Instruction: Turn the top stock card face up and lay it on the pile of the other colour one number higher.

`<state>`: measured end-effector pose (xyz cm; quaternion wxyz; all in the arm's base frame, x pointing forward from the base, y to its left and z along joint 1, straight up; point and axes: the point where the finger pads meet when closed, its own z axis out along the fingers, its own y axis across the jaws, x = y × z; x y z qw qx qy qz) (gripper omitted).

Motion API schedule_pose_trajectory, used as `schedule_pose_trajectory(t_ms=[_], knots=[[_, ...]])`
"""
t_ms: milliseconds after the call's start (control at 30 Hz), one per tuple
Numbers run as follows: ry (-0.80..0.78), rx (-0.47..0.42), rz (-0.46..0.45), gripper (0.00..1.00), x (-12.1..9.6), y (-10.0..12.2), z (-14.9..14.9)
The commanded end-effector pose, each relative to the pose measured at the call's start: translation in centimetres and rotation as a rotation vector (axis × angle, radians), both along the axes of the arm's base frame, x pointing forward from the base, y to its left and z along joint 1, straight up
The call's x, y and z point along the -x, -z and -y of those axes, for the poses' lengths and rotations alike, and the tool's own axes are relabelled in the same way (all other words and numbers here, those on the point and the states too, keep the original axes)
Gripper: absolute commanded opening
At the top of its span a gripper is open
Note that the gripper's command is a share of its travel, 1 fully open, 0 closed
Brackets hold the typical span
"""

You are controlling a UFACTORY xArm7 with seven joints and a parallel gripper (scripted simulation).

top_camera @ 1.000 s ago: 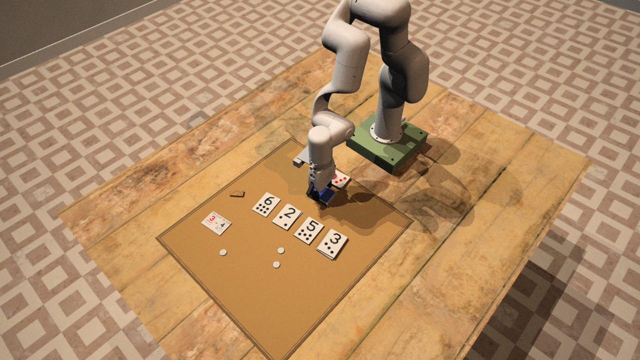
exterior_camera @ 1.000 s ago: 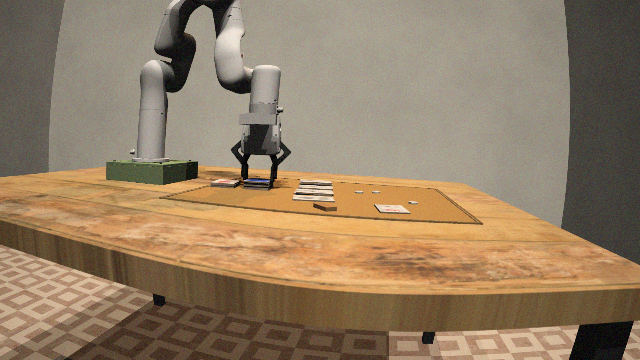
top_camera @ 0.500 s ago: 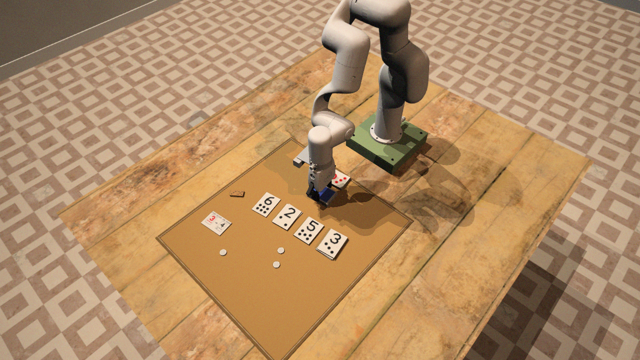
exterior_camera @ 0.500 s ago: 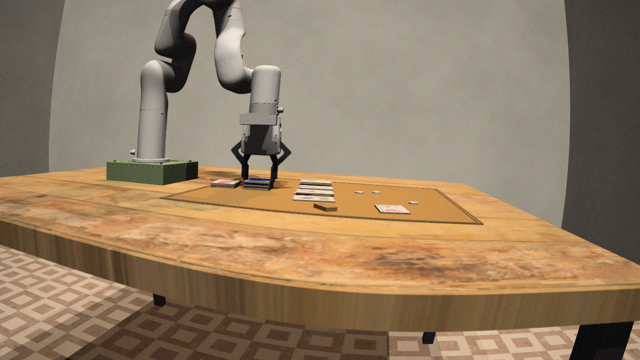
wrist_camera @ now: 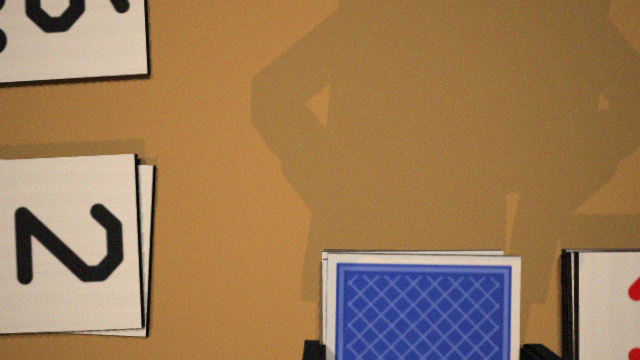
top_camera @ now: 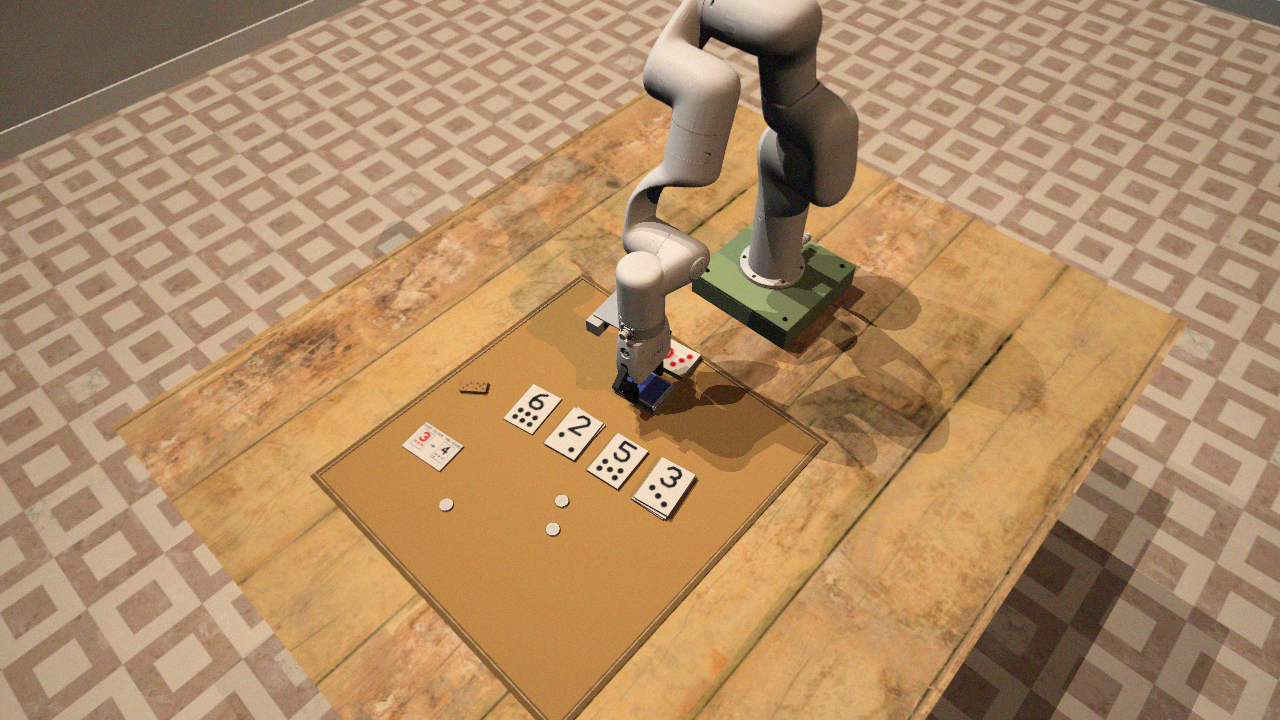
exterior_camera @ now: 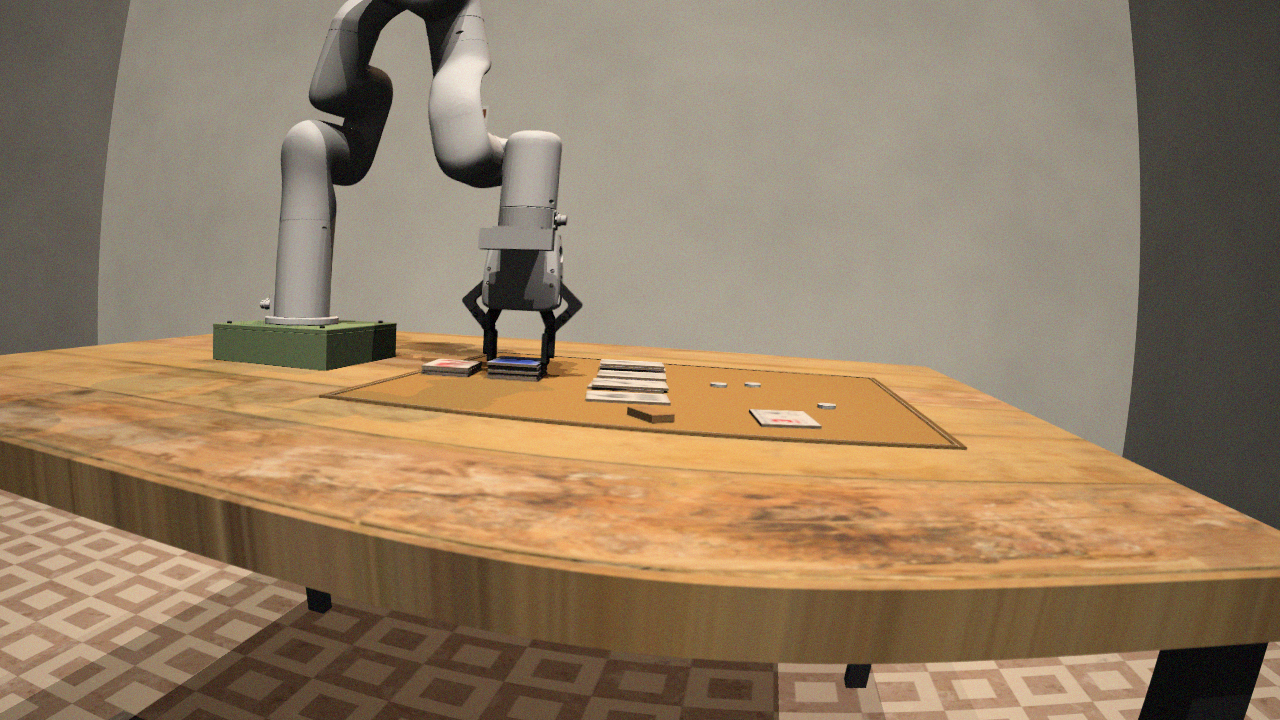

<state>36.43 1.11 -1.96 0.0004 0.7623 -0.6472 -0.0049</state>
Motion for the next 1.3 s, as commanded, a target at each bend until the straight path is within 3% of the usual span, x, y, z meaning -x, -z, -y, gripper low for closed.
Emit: schedule_pose_trajectory(t_ms=[0, 833, 1267], knots=[[0.0, 0.0, 0.004, 0.74, -0.2, -0.1, 0.0], [0.0, 0.0, 0.004, 0.74, -0.2, -0.1, 0.0], [0.0, 0.0, 0.004, 0.74, -0.2, -1.3, 0.0]])
